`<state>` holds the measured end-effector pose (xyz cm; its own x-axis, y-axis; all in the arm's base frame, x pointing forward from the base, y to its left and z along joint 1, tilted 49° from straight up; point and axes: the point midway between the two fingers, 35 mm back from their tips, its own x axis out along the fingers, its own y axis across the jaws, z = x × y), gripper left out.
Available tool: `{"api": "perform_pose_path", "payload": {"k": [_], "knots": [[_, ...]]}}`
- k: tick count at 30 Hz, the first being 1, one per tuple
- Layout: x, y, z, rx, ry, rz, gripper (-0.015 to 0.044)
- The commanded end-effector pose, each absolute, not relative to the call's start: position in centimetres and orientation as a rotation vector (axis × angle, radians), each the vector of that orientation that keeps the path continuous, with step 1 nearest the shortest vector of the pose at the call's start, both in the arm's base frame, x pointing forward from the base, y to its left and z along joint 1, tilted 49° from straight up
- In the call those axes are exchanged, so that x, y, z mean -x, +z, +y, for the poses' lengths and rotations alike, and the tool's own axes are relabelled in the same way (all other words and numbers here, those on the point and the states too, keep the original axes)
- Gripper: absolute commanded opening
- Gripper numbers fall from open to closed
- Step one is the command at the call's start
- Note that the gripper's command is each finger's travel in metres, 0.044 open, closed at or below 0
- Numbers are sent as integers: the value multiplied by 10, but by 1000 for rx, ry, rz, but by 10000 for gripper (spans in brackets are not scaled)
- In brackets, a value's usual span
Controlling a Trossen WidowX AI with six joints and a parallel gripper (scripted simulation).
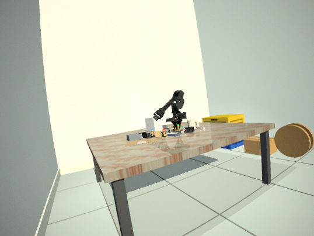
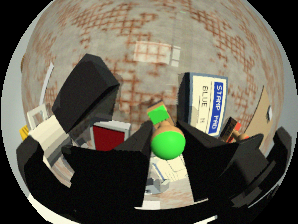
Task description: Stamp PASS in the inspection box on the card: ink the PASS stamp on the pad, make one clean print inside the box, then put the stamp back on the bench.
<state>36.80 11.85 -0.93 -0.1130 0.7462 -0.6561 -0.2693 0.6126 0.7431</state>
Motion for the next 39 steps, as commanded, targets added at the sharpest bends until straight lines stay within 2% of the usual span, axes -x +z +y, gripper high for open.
{"api": "perform_pose_path", "payload": {"k": [1, 13, 23, 27, 34, 39], "knots": [[-363, -16, 127, -441, 913, 1452, 0], [-362, -20, 131, -442, 914, 1452, 0], [-364, -18, 128, -433, 910, 1445, 252], [-367, -12, 121, -432, 908, 1446, 252], [-381, 57, 44, -438, 910, 1453, 252], [-381, 59, 42, -439, 910, 1453, 252]]}}
